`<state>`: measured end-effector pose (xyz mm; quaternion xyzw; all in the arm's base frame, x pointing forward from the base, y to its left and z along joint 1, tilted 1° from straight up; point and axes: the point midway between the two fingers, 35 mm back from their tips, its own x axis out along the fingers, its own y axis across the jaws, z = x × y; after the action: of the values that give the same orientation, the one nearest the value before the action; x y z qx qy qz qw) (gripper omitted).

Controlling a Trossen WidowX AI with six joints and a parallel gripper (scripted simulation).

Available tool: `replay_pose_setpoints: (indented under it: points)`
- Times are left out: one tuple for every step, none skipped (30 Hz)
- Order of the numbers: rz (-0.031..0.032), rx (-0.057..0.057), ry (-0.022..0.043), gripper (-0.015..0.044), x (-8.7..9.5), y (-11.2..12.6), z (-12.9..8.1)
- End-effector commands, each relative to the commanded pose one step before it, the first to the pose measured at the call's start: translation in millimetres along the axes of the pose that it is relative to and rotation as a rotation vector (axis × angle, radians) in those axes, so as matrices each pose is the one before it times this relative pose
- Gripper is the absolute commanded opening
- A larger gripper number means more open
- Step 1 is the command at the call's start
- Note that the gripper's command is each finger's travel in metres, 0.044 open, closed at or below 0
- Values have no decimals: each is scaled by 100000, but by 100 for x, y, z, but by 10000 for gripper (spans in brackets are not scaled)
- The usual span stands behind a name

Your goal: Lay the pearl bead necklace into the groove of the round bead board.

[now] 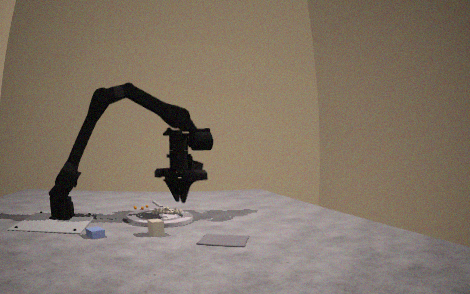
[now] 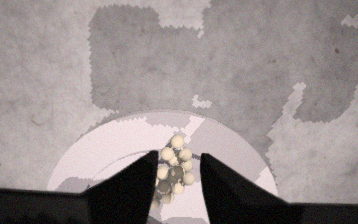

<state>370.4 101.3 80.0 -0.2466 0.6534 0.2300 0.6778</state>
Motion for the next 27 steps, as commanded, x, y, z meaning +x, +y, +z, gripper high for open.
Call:
replay_pose_setpoints:
  points:
    - [27, 71, 64, 120, 474, -2, 13]
    - [22, 20, 50, 120, 165, 2, 1]
    - [22, 20, 50, 120, 165, 2, 0]
    - [22, 20, 50, 120, 165, 3, 0]
    - [22, 20, 50, 120, 165, 3, -1]
    - [22, 20, 50, 120, 165, 3, -2]
    - [22, 20, 50, 120, 165, 4, -3]
    - [22, 20, 50, 120, 165, 4, -3]
    - [22, 20, 50, 120, 164, 4, -4]
    - [22, 20, 51, 120, 164, 5, -5]
    - [22, 20, 51, 120, 164, 5, -6]
    - [22, 20, 51, 120, 164, 5, -6]
    - [22, 20, 51, 120, 164, 6, -7]
    - [22, 20, 51, 120, 164, 6, -8]
    - [22, 20, 51, 120, 164, 6, -8]
    - [18, 16, 42, 120, 134, 5, -7]
    - [11, 10, 25, 120, 81, 3, -5]
    - [4, 3, 8, 120, 27, 1, -2]
    - [0, 0, 0, 120, 0, 0, 0]
    - [0, 0, 0, 120, 0, 0, 0]
    - [0, 0, 0, 120, 0, 0, 0]
    - [0, 0, 0, 120, 0, 0, 0]
    - [0, 0, 0, 120, 0, 0, 0]
    - [0, 0, 0, 120, 0, 0, 0]
    - [-139, -363, -320, 94, -269, 11, 1]
    - [0, 0, 0, 67, 0, 0, 0]
    - [0, 0, 0, 41, 0, 0, 0]
